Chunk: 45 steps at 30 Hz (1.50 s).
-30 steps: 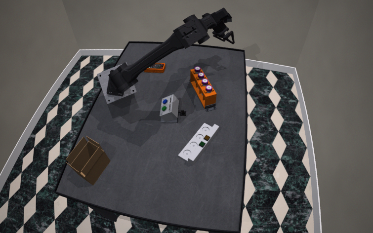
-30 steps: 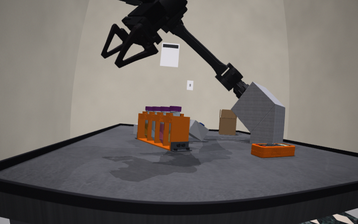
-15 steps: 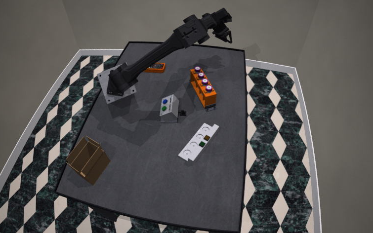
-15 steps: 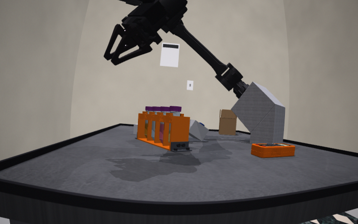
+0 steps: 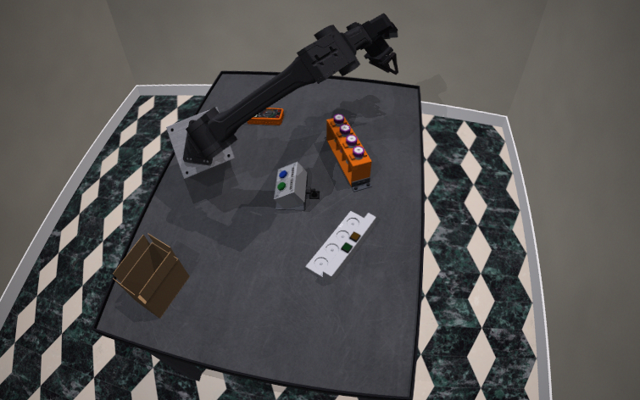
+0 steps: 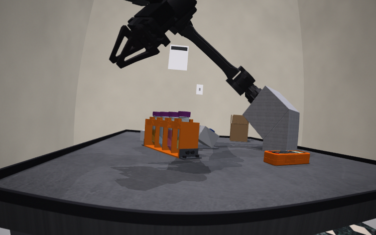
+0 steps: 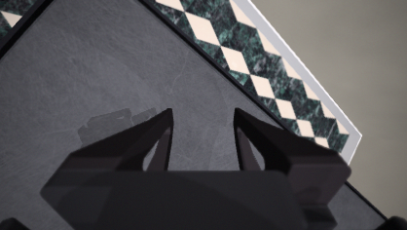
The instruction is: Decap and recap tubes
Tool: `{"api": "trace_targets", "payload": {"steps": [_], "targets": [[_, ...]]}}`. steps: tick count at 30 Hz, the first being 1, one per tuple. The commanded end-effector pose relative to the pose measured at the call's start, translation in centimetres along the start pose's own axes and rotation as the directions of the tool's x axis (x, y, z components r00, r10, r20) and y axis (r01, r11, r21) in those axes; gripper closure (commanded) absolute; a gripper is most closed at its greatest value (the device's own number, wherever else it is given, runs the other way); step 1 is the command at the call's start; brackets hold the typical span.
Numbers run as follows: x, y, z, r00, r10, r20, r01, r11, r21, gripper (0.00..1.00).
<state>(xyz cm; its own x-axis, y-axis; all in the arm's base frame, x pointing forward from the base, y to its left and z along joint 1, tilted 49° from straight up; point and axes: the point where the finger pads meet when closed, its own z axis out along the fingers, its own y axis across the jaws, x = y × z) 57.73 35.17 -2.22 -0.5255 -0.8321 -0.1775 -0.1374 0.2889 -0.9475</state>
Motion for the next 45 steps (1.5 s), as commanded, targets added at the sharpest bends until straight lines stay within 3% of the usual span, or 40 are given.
{"api": "trace_targets", "payload": {"steps": [1,15,16,17,23,24,25,26,30,32,33,34,36,37,38,39,44,45], "targets": [[-1.3,-0.8,-0.4,1.000,0.026,0.015,-0.026,1.000,0.005,0.51],[-1.3,-0.8,-0.4,1.000,0.026,0.015,-0.026,1.000,0.005,0.51],[0.7,-2.0,0.5,0.999,0.027,-0.023,-0.027,1.000,-0.007,0.51],[0.9,-2.5,0.6,0.999,0.024,-0.035,-0.025,0.999,-0.028,0.51],[1.6,-4.9,1.0,0.999,0.012,-0.035,-0.013,1.000,-0.028,0.51],[0.0,-6.7,1.1,0.997,0.059,-0.046,-0.060,0.997,-0.038,0.51],[0.3,-7.1,1.2,0.997,0.056,-0.056,-0.058,0.997,-0.046,0.51],[2.5,-6.0,1.3,0.997,0.014,-0.071,-0.018,0.998,-0.057,0.51],[3.4,-7.8,1.6,0.998,0.018,-0.061,-0.021,0.998,-0.051,0.51],[3.4,-7.8,1.6,0.998,0.018,-0.061,-0.021,0.998,-0.051,0.51],[4.1,-5.7,1.8,0.998,-0.018,-0.066,0.014,0.998,-0.062,0.51],[3.3,-5.3,0.6,0.999,-0.024,-0.044,0.021,0.998,-0.066,0.51],[3.3,-5.1,0.4,0.998,-0.035,-0.044,0.032,0.997,-0.068,0.51],[3.1,-7.4,2.3,0.996,0.015,-0.093,-0.022,0.997,-0.076,0.51],[2.8,-9.8,1.9,0.995,0.046,-0.094,-0.053,0.996,-0.076,0.51],[5.0,-8.8,1.8,0.994,0.005,-0.108,-0.015,0.996,-0.089,0.51],[6.1,-10.6,2.1,0.995,0.008,-0.097,-0.016,0.997,-0.082,0.51],[5.5,-11.7,2.2,0.992,0.029,-0.123,-0.042,0.994,-0.099,0.51]]}}
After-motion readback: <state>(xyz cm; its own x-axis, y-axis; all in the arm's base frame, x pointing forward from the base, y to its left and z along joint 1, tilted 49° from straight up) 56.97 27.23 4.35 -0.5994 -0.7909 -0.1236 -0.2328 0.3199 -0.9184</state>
